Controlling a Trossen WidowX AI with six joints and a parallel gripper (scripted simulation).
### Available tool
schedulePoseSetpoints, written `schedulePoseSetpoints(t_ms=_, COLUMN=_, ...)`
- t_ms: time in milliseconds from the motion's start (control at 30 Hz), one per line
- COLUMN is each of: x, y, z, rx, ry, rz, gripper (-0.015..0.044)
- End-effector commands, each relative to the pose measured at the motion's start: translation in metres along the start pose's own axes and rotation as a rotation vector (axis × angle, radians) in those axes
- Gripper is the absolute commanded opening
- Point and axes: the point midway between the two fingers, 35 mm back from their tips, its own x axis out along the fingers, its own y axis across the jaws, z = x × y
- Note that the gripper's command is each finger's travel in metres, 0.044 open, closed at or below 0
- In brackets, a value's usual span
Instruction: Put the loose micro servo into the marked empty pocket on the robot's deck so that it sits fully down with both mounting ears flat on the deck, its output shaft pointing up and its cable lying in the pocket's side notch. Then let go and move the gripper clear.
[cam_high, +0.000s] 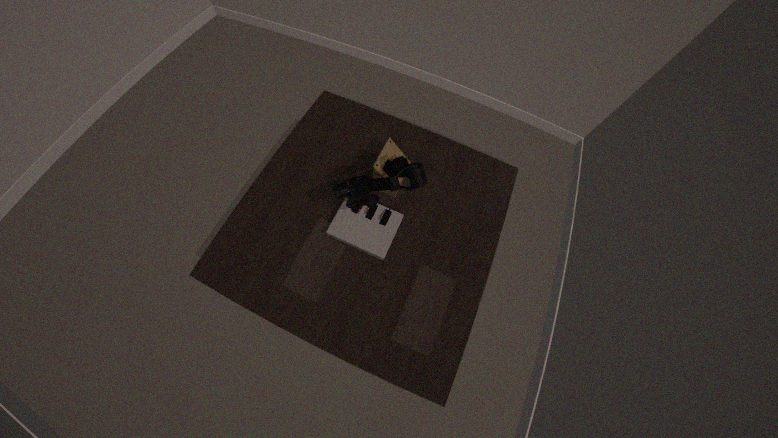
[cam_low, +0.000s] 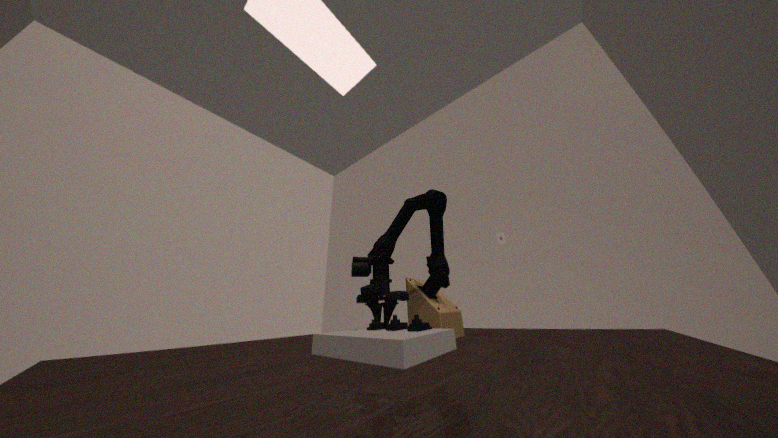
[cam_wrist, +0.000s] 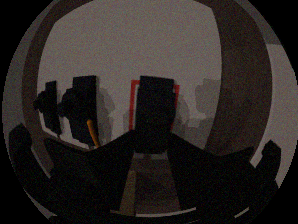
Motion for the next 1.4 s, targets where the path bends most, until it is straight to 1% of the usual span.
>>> schedulePoseSetpoints(t_ms=0, x=0.0, y=0.0, z=0.0, rx=0.005, ry=-0.002, rz=0.0, gripper=0.0184)
schedulePoseSetpoints(t_ms=100, x=-0.007, y=-0.001, z=0.0, rx=0.005, ry=-0.002, rz=-0.001, gripper=0.0187)
schedulePoseSetpoints(t_ms=233, x=-0.034, y=0.002, z=-0.004, rx=0.006, ry=-0.001, rz=-0.002, gripper=0.0187)
schedulePoseSetpoints(t_ms=367, x=-0.035, y=0.002, z=-0.003, rx=0.005, ry=-0.001, rz=-0.002, gripper=0.0187)
schedulePoseSetpoints(t_ms=500, x=-0.041, y=-0.002, z=0.012, rx=0.013, ry=-0.007, rz=-0.001, gripper=0.0292)
schedulePoseSetpoints(t_ms=667, x=-0.068, y=-0.006, z=0.059, rx=0.007, ry=-0.007, rz=-0.003, gripper=0.0424)
schedulePoseSetpoints(t_ms=700, x=-0.074, y=-0.006, z=0.068, rx=0.006, ry=-0.007, rz=-0.004, gripper=0.044)
schedulePoseSetpoints(t_ms=867, x=-0.1, y=0.0, z=0.108, rx=0.001, ry=-0.006, rz=-0.004, gripper=0.044)
schedulePoseSetpoints(t_ms=1000, x=-0.109, y=0.0, z=0.109, rx=-0.002, ry=-0.007, rz=-0.006, gripper=0.044)
schedulePoseSetpoints(t_ms=1133, x=-0.145, y=0.001, z=0.101, rx=-0.015, ry=-0.011, rz=-0.013, gripper=0.044)
schedulePoseSetpoints(t_ms=1367, x=-0.148, y=0.001, z=0.101, rx=-0.017, ry=-0.011, rz=-0.013, gripper=0.044)
